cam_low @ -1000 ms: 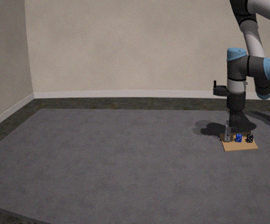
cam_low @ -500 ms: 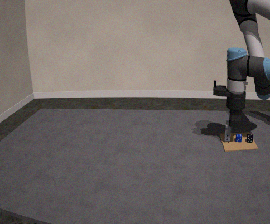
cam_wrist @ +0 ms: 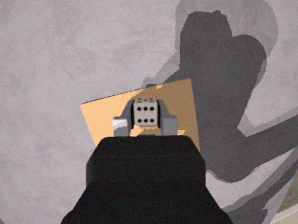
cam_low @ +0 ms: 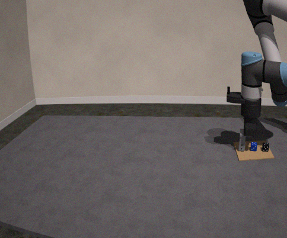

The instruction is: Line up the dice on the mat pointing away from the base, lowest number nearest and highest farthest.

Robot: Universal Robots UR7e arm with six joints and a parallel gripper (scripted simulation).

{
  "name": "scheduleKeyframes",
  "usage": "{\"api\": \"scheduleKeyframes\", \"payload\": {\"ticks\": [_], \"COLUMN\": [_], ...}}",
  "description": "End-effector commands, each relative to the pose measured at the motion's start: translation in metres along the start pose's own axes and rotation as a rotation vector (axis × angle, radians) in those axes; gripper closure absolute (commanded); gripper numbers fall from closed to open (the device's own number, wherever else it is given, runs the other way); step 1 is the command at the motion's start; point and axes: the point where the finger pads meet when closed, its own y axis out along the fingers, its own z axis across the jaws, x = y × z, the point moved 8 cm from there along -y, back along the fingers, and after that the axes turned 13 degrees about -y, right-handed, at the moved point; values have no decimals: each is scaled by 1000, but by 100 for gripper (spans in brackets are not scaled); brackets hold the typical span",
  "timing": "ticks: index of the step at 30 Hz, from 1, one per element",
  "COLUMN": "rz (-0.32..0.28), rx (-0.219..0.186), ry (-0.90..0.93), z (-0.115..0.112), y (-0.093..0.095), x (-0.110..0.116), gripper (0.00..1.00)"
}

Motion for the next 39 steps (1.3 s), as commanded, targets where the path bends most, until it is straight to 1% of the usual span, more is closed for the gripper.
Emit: {"api": "scheduleKeyframes", "payload": {"ticks": [1,35,36,39], "rz": [2,2,2,2], "rx": [0,0,0,0], "ry": [0,0,0,0], "z": [0,0,0,0], "y": [1,1,1,1], "x": [-1,-1,-1,-1], "gripper": [51,51,45,45]}}
